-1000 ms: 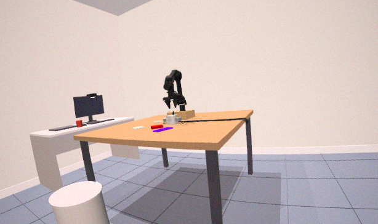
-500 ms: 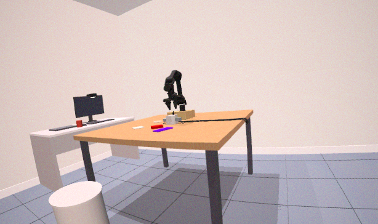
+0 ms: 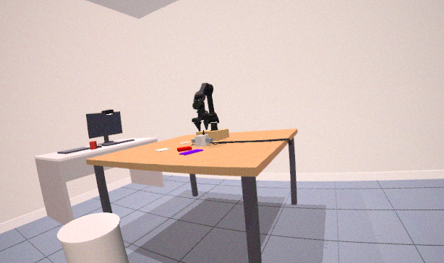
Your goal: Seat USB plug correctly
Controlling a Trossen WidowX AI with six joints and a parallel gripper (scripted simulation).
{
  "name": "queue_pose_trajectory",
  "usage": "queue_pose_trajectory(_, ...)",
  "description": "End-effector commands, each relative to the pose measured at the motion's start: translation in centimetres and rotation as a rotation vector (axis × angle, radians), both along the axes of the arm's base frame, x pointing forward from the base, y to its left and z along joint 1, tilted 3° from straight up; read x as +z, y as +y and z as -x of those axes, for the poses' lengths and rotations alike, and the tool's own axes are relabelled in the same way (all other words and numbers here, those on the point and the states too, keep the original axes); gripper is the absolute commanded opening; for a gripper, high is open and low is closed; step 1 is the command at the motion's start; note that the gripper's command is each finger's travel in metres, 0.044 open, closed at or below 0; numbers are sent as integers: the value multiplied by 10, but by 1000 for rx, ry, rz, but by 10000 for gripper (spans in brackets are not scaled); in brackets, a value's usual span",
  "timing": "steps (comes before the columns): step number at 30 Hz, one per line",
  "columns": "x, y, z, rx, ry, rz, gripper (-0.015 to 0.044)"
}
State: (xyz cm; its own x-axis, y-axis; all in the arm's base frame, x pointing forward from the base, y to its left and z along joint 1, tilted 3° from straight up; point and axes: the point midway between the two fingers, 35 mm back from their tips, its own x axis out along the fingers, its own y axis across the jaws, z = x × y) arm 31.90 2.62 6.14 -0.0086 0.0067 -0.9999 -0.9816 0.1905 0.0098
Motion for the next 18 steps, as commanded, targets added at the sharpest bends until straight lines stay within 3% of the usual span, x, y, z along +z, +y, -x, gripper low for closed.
queue_pose_trajectory(1, -4, 1, 1, 3, 3, -5, 440)
queue_pose_trajectory(3, -4, 1, 1, 3, 3, -5, 440)
queue_pose_trajectory(18, -2, 0, 0, 0, 2, 0, 46)
